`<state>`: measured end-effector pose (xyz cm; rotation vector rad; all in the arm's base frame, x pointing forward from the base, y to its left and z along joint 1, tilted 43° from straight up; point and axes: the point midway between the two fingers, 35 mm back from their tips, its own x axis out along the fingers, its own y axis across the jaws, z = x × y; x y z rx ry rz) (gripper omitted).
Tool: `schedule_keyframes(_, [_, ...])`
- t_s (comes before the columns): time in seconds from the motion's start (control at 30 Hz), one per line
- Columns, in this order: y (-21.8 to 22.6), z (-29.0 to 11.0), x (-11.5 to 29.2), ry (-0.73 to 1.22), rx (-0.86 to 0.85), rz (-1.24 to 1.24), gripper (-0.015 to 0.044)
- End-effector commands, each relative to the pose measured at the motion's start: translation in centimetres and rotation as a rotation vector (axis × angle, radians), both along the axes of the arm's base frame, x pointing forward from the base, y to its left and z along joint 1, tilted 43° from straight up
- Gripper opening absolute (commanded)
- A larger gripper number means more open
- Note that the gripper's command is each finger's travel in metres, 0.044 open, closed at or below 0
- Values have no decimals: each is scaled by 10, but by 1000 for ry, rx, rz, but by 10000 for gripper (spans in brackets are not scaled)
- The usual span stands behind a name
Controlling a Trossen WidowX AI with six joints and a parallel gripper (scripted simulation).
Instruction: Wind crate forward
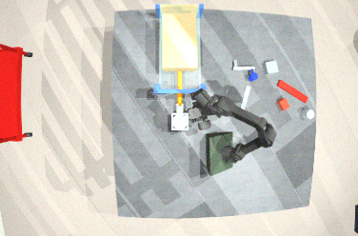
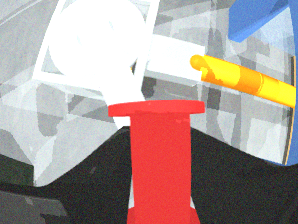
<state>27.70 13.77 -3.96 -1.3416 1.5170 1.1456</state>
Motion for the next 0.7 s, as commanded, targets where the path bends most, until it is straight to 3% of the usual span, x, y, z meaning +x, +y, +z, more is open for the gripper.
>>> schedule_keyframes(0.0, [1,-6,10,-12,-1,4,0])
schedule_keyframes(0.67, [13,-18,29,-13,-1,4,0])
